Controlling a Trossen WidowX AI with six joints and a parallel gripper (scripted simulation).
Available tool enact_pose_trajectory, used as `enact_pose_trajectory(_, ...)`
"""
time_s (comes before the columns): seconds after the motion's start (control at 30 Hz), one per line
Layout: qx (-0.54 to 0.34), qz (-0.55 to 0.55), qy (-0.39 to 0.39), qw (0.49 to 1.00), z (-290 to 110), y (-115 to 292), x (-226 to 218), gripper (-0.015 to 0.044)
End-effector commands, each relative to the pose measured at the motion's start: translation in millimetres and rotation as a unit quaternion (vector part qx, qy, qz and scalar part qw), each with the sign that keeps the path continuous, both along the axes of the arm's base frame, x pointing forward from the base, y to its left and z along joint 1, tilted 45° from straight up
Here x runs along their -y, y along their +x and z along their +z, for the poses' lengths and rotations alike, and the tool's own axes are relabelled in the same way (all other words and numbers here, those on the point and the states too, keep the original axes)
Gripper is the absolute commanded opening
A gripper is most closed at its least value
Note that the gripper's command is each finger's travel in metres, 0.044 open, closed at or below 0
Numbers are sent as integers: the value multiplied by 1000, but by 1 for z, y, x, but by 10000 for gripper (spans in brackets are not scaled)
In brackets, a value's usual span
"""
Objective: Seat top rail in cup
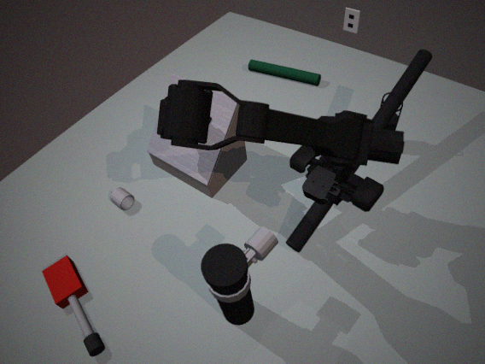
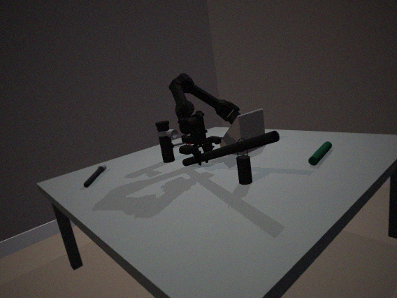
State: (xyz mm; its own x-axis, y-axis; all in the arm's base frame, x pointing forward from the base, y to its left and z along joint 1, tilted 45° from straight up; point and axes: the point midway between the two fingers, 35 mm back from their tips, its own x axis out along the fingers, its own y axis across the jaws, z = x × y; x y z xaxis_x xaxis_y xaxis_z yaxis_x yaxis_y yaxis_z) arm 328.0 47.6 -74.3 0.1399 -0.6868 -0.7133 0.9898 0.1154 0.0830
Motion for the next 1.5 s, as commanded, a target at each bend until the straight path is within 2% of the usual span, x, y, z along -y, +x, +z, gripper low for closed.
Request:
enact_pose_trajectory(0.0,1,0,-9,1000,6,-1,-5,0)
enact_pose_trajectory(0.8,25,-18,-161,986,86,-16,-31,0)
enact_pose_trajectory(1.47,21,-22,-155,987,82,-17,-29,0)
